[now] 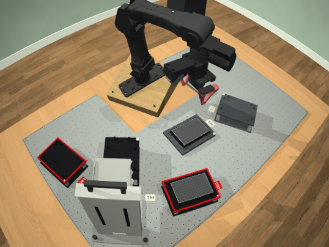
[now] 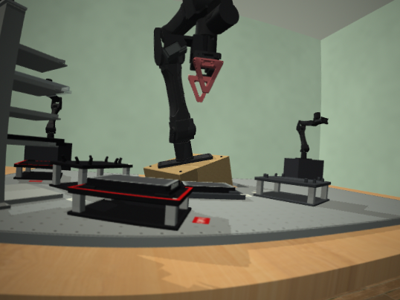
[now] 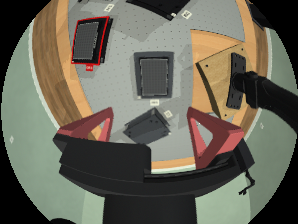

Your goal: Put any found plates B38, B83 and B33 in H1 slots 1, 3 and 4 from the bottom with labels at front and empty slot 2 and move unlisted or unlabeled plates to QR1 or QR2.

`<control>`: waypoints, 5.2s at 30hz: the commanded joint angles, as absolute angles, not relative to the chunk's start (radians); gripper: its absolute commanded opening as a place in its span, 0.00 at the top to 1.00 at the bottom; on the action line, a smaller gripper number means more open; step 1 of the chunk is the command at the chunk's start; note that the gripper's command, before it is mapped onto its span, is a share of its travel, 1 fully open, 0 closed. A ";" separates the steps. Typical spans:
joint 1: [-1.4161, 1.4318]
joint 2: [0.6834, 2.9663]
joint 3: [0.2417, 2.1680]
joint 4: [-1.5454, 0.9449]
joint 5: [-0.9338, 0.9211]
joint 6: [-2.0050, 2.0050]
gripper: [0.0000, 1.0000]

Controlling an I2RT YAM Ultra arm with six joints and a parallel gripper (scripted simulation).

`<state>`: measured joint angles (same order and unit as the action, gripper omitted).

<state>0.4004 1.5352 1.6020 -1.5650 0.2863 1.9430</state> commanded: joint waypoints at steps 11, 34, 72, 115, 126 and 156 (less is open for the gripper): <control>0.296 1.494 1.603 -1.565 0.328 1.758 0.00; 0.188 1.336 1.444 -1.390 0.525 1.387 0.00; 0.361 1.047 1.016 -0.938 0.876 0.942 0.00; 0.090 0.617 0.581 -0.276 0.655 0.078 0.00; -0.156 0.566 0.584 -0.287 0.420 -0.007 0.00; -0.812 0.607 0.631 -0.274 -0.214 -0.180 0.00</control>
